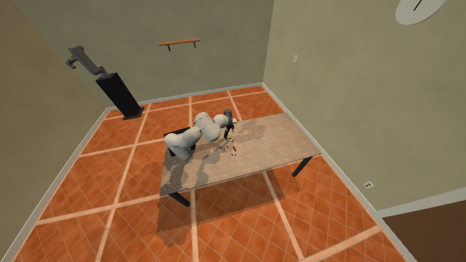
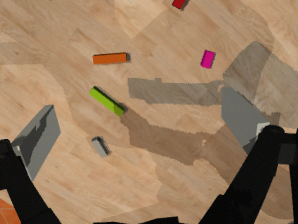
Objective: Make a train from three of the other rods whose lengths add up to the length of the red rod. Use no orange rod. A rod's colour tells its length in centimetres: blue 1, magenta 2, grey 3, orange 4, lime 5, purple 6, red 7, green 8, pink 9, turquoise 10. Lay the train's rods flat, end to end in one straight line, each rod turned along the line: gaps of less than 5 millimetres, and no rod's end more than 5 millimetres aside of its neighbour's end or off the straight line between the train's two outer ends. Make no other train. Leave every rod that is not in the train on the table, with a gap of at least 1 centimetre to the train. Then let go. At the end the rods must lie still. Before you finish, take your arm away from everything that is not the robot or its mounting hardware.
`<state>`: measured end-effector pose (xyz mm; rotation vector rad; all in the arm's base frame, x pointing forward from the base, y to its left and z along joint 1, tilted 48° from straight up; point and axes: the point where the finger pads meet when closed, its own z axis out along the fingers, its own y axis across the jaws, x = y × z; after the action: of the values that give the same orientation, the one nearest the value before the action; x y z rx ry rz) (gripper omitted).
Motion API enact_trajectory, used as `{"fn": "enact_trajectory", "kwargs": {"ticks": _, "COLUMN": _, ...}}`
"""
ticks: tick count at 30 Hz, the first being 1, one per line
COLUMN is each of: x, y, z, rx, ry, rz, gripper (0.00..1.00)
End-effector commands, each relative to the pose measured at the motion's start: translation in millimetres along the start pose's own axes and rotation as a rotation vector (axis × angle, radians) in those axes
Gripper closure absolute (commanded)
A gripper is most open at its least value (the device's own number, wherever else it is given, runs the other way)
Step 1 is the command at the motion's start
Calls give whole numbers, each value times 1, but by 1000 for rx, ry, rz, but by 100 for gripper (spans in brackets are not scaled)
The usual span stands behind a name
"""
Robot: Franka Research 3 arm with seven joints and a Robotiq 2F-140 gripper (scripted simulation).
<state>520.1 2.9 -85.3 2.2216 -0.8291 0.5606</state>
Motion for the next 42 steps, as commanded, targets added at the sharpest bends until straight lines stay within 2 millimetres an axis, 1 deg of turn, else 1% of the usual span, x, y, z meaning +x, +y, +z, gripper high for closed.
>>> {"fn": "enact_trajectory", "kwargs": {"ticks": 1, "x": -1, "y": 0, "z": 1, "rx": -1, "ry": -1, "rz": 4, "gripper": 0}}
{"fn": "enact_trajectory", "kwargs": {"ticks": 38, "x": -1, "y": 0, "z": 1, "rx": -1, "ry": -1, "rz": 5, "gripper": 0}}
{"fn": "enact_trajectory", "kwargs": {"ticks": 40, "x": -2, "y": 0, "z": 1, "rx": -1, "ry": -2, "rz": 24, "gripper": 0}}
{"fn": "enact_trajectory", "kwargs": {"ticks": 42, "x": -3, "y": 0, "z": 3, "rx": -2, "ry": -4, "rz": 86, "gripper": 0}}
